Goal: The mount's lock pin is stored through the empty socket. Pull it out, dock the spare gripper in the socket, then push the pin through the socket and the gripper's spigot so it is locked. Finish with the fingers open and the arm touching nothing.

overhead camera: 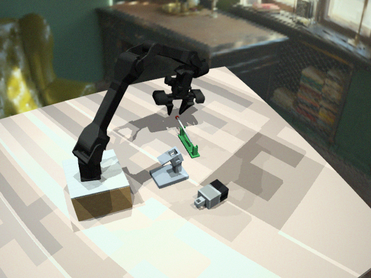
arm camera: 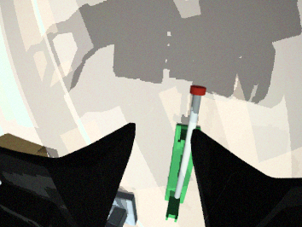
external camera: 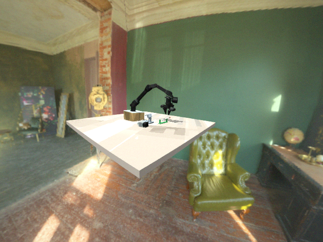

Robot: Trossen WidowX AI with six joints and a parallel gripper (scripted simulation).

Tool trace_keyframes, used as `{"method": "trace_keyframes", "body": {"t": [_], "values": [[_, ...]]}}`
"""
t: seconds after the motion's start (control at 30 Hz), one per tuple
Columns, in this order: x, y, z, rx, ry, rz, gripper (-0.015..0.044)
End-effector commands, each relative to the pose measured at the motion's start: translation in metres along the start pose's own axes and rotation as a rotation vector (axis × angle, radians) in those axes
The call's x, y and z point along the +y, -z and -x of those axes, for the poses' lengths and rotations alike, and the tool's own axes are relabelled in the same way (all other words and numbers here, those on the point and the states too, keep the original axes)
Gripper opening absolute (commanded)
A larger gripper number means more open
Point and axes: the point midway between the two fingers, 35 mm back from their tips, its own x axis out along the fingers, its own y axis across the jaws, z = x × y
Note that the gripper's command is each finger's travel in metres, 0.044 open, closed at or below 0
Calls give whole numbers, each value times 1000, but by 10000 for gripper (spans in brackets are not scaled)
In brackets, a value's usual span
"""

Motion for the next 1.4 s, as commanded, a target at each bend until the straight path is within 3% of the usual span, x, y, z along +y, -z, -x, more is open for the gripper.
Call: {"method": "trace_keyframes", "body": {"t": [0.0,0.13,0.2,0.33,0.67,0.93,1.37], "values": [[0,0,0,0,0,0,226],[0,0,0,0,0,0,331],[-2,6,9,4,22,4,279],[-7,40,62,36,147,22,180],[-6,47,71,44,168,24,180],[-18,56,5,43,168,24,180],[-21,58,-11,43,168,24,180]]}}
